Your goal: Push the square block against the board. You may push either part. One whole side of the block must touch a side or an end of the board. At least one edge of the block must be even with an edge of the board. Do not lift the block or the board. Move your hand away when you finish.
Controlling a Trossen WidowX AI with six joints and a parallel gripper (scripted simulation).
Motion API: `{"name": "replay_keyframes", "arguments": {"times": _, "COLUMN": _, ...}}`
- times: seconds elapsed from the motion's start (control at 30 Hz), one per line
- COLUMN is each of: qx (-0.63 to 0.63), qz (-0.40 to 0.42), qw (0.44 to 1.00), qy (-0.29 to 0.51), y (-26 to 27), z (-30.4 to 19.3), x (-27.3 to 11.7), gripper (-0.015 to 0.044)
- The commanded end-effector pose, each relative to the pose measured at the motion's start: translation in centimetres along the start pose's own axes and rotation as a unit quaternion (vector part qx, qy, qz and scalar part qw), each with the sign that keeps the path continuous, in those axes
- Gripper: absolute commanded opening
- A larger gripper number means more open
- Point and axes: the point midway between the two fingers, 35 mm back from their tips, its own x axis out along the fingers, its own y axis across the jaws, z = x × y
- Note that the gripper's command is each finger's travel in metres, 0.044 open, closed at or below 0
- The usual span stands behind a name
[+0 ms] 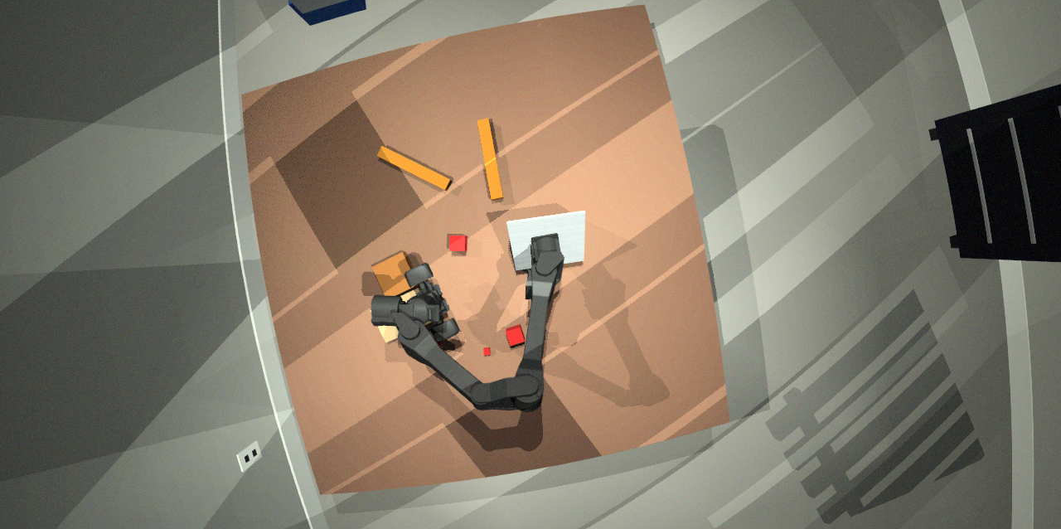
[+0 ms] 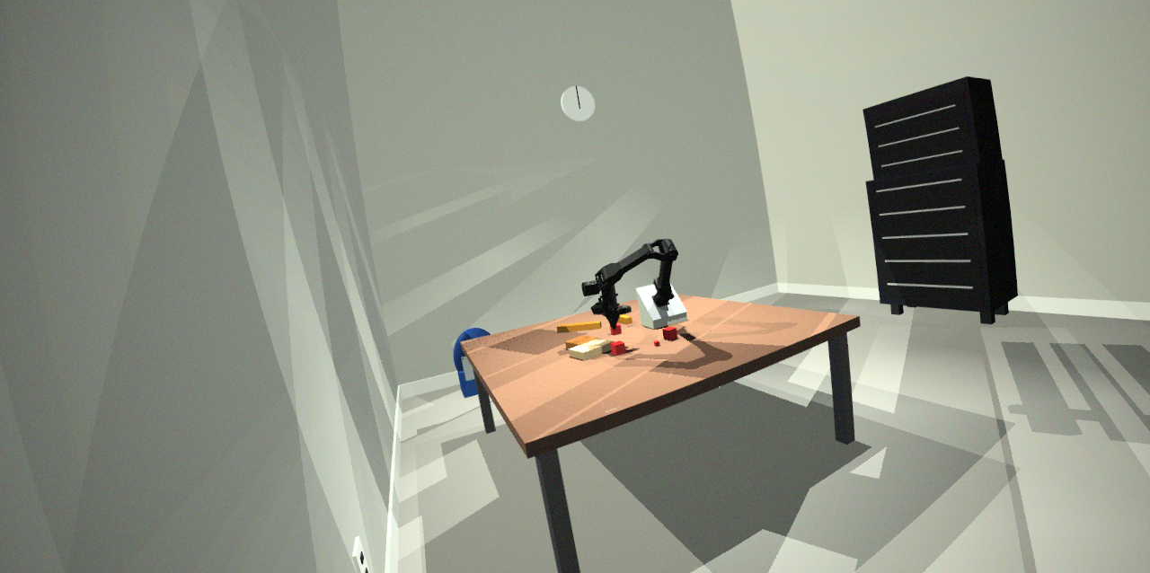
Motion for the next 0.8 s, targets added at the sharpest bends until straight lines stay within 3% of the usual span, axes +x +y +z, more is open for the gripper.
{"name": "replay_keyframes", "arguments": {"times": 0.0, "qx": -0.004, "qz": 0.002, "qw": 1.000, "qy": 0.005, "y": 0.2, "z": -0.1, "x": -0.4, "gripper": 0.0000}}
{"name": "replay_keyframes", "arguments": {"times": 0.37, "qx": 0.163, "qz": -0.002, "qw": 0.987, "qy": -0.001, "y": -3.0, "z": 3.4, "x": -0.9, "gripper": 0.0000}}
{"name": "replay_keyframes", "arguments": {"times": 0.77, "qx": 0.364, "qz": -0.004, "qw": 0.931, "qy": -0.001, "y": -7.6, "z": 6.7, "x": -1.2, "gripper": 0.0000}}
